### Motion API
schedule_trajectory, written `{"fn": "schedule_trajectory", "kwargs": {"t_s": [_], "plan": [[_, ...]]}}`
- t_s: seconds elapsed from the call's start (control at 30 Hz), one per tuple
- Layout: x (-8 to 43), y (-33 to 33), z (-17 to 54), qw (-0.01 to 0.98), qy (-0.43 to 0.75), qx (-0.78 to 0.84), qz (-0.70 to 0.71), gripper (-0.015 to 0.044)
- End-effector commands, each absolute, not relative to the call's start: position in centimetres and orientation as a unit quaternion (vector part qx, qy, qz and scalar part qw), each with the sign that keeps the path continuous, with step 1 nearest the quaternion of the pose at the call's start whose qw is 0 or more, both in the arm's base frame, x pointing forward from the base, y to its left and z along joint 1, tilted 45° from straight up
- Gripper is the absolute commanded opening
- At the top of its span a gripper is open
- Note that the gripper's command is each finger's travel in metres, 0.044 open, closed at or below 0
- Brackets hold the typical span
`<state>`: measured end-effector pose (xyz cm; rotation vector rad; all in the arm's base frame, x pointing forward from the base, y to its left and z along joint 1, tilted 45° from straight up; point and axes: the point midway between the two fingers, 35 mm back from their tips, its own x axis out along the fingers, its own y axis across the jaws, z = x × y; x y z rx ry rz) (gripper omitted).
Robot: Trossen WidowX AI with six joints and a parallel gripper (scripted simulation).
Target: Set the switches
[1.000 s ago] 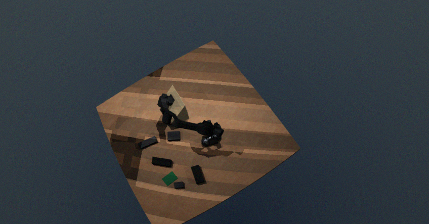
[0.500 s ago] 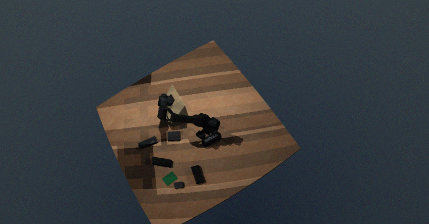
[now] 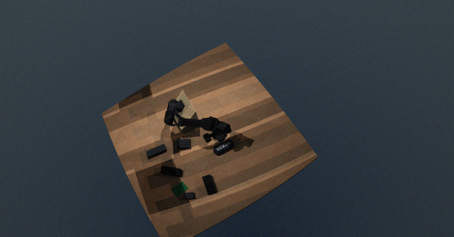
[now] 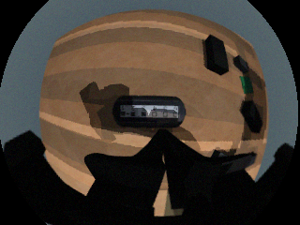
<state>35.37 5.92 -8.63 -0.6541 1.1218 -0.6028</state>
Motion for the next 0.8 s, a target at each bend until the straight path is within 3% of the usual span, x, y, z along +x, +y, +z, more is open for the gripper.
{"fn": "schedule_trajectory", "kwargs": {"t_s": [0.0, 0.23, 0.4, 0.77], "plan": [[35.3, 5.8, -8.6, 0.755, 0.512, -0.299, -0.279, 0.0000], [35.3, 5.8, -8.6, 0.755, 0.512, -0.299, -0.279, 0.0000], [36.3, 6.6, -9.5, 0.704, 0.562, -0.380, -0.212, 0.0131], [39.3, 9.2, -13.3, 0.382, 0.661, -0.625, 0.162, 0.0420]]}}
